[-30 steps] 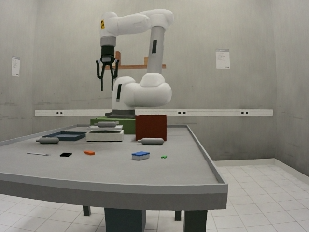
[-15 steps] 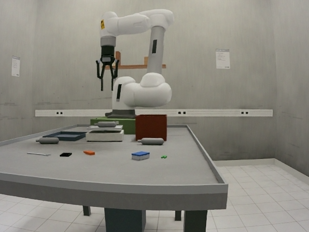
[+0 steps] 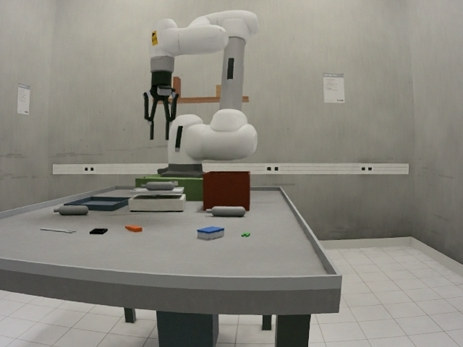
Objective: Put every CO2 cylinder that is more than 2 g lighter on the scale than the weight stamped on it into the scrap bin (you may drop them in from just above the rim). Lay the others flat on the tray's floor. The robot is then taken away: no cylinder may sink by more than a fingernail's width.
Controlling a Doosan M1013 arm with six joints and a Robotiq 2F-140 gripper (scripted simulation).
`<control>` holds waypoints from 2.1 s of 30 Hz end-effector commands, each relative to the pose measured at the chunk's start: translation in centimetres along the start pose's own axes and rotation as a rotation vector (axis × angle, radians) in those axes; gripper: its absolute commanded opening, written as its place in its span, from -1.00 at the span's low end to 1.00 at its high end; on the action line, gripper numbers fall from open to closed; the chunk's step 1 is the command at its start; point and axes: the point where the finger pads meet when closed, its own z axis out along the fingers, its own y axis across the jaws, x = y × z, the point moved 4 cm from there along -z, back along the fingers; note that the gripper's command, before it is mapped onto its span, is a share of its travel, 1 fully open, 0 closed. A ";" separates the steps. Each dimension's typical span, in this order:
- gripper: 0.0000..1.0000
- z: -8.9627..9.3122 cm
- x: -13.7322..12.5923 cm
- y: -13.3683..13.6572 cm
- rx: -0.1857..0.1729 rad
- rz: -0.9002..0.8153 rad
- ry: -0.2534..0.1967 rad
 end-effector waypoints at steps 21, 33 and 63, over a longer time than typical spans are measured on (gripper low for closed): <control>-0.21 6.3 7.3 2.2 0.006 -1.247 0.019; -0.21 8.8 7.4 2.2 0.006 -1.247 0.019; -0.21 16.9 7.4 2.1 0.006 -1.247 0.019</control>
